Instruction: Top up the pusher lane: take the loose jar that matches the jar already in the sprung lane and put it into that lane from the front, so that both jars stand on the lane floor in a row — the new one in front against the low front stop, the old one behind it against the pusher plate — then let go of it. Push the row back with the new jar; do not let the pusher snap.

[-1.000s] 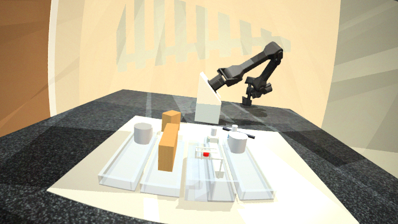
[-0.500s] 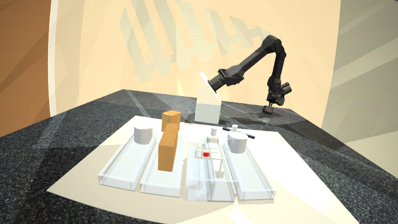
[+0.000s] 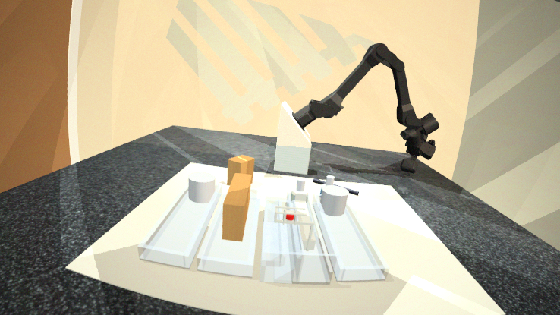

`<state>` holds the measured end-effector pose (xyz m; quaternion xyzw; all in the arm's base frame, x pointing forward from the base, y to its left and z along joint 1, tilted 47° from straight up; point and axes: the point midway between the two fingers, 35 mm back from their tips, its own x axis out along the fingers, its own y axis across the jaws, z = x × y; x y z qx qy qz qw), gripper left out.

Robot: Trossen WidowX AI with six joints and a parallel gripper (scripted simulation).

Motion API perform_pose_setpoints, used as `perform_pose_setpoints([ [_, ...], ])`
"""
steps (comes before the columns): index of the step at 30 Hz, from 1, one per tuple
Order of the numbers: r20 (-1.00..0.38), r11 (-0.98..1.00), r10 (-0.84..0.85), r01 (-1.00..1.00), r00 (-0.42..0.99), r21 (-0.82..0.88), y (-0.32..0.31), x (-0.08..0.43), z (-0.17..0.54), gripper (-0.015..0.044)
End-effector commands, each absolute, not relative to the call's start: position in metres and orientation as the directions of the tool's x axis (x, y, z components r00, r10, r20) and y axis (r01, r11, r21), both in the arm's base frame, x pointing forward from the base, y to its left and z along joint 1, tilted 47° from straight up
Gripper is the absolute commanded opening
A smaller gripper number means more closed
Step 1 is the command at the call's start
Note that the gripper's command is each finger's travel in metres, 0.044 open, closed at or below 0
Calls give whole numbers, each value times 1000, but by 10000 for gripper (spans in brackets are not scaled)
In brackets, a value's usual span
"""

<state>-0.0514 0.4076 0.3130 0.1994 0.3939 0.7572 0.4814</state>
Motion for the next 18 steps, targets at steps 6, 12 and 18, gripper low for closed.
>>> perform_pose_setpoints([
  [6,-100,-117,972,-804,-213,584,410,42,324,440],
  [12,-163,-8,984,-926,-75,378,404,100,315,440],
  [18,-276,192,956,-915,94,356,374,182,284,440],
])
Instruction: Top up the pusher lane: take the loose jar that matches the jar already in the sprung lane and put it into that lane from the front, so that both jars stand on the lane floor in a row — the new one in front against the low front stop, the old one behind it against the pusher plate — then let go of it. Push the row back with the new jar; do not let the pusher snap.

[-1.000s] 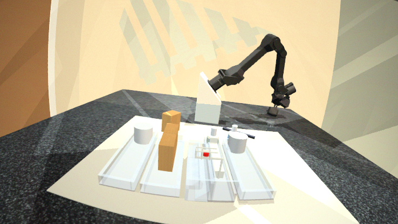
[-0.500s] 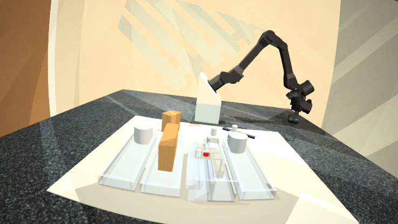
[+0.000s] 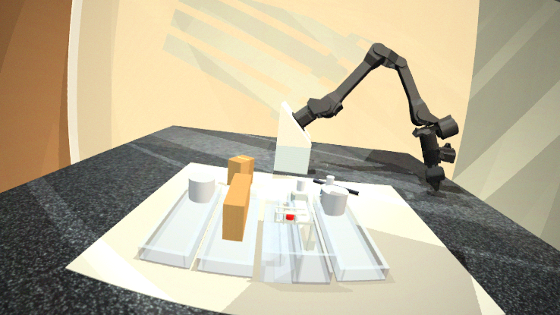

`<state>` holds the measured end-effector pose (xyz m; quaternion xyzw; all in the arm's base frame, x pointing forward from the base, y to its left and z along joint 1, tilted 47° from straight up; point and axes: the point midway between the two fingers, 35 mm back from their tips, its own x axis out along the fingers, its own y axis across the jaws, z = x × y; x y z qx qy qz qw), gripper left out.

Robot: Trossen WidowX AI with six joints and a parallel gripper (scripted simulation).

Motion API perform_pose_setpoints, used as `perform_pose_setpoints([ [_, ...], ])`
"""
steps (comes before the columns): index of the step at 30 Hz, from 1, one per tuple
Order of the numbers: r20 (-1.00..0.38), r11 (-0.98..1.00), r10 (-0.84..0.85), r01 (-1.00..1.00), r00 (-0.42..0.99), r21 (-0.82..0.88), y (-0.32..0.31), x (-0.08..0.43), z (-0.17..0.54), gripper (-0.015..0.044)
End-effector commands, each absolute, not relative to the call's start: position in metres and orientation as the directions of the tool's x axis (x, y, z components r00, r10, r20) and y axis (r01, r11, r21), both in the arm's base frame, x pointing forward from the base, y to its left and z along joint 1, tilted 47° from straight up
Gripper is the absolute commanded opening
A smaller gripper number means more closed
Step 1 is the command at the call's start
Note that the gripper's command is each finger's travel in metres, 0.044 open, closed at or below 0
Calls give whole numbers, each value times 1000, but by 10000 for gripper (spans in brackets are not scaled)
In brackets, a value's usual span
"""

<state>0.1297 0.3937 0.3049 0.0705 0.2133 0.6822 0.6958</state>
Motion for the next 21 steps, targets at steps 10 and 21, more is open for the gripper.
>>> perform_pose_setpoints([
  [10,-514,488,818,-783,257,386,281,287,204,440],
  [21,-704,718,658,-506,268,479,140,329,118,440],
])
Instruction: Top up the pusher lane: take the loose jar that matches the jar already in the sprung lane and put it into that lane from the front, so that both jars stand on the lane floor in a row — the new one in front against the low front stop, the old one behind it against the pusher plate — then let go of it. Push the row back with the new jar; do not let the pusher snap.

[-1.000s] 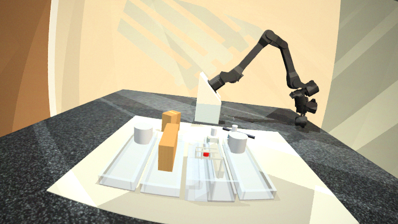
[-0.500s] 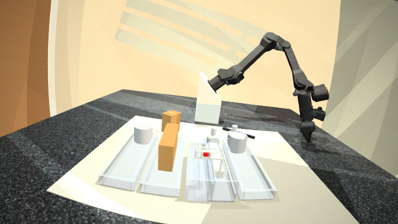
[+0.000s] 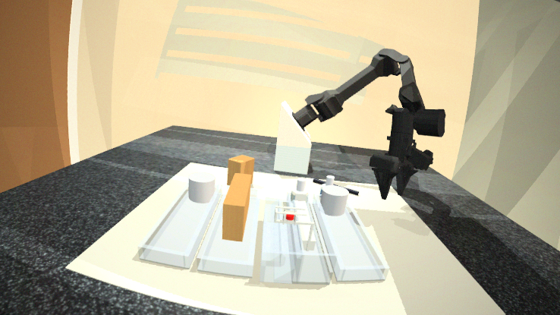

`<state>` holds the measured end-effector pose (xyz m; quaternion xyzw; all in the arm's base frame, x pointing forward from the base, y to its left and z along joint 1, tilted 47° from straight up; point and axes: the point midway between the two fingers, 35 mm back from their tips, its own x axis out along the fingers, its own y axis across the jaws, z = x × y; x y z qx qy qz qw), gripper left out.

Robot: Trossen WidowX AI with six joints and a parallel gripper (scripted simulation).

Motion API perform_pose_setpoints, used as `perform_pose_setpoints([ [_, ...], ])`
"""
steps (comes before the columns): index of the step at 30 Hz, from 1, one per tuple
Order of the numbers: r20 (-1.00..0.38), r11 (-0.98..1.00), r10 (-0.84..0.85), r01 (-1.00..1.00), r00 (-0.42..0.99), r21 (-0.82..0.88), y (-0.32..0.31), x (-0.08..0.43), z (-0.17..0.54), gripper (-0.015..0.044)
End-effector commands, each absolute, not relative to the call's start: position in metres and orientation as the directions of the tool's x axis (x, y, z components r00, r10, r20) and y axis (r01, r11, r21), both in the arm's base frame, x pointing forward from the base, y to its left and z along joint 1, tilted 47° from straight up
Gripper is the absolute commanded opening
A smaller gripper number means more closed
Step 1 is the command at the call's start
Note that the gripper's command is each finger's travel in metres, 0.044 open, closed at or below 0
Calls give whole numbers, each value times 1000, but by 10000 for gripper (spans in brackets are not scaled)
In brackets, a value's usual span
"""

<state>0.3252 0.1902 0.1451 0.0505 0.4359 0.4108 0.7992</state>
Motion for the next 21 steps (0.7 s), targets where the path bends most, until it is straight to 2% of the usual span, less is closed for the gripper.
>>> perform_pose_setpoints([
  [1,-715,732,649,-472,262,491,127,329,110,440],
  [5,-732,749,657,-267,180,607,80,309,84,440],
  [10,-683,686,722,16,109,727,40,278,67,440],
  [21,-680,682,725,26,108,731,47,277,63,440],
])
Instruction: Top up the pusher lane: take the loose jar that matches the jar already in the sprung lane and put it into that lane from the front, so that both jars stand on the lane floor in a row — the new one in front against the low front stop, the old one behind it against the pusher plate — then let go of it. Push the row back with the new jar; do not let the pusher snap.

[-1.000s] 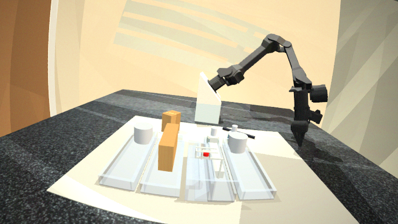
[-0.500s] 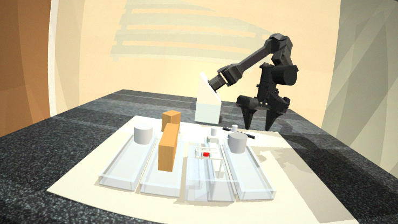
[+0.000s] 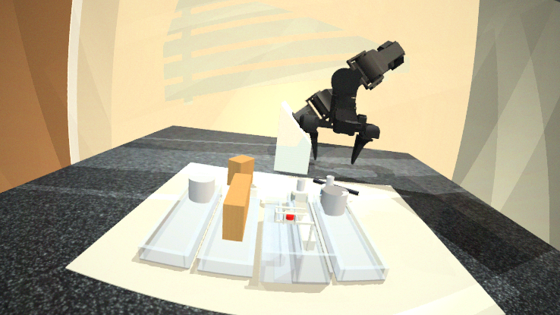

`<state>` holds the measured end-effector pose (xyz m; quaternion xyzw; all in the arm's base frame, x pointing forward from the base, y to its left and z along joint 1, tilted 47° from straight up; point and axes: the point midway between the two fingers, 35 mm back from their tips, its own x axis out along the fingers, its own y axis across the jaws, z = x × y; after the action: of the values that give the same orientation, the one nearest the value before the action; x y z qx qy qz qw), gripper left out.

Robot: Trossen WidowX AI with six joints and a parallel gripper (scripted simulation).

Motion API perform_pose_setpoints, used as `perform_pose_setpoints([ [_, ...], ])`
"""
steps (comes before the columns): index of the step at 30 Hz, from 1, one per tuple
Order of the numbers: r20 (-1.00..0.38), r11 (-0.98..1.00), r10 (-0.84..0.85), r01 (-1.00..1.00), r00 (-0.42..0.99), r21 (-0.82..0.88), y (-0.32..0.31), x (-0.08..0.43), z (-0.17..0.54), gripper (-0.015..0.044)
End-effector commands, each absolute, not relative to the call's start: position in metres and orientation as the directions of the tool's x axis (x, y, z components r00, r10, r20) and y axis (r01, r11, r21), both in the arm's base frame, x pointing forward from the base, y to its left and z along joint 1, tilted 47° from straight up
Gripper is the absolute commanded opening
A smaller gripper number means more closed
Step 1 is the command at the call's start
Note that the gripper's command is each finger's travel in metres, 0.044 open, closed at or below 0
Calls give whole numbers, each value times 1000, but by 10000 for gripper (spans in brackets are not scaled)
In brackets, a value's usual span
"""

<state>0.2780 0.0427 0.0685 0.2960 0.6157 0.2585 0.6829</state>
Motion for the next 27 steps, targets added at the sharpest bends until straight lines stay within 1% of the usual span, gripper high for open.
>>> perform_pose_setpoints([
  [1,-680,682,725,26,108,731,54,278,57,440],
  [27,-678,680,727,26,108,733,87,282,26,440],
])
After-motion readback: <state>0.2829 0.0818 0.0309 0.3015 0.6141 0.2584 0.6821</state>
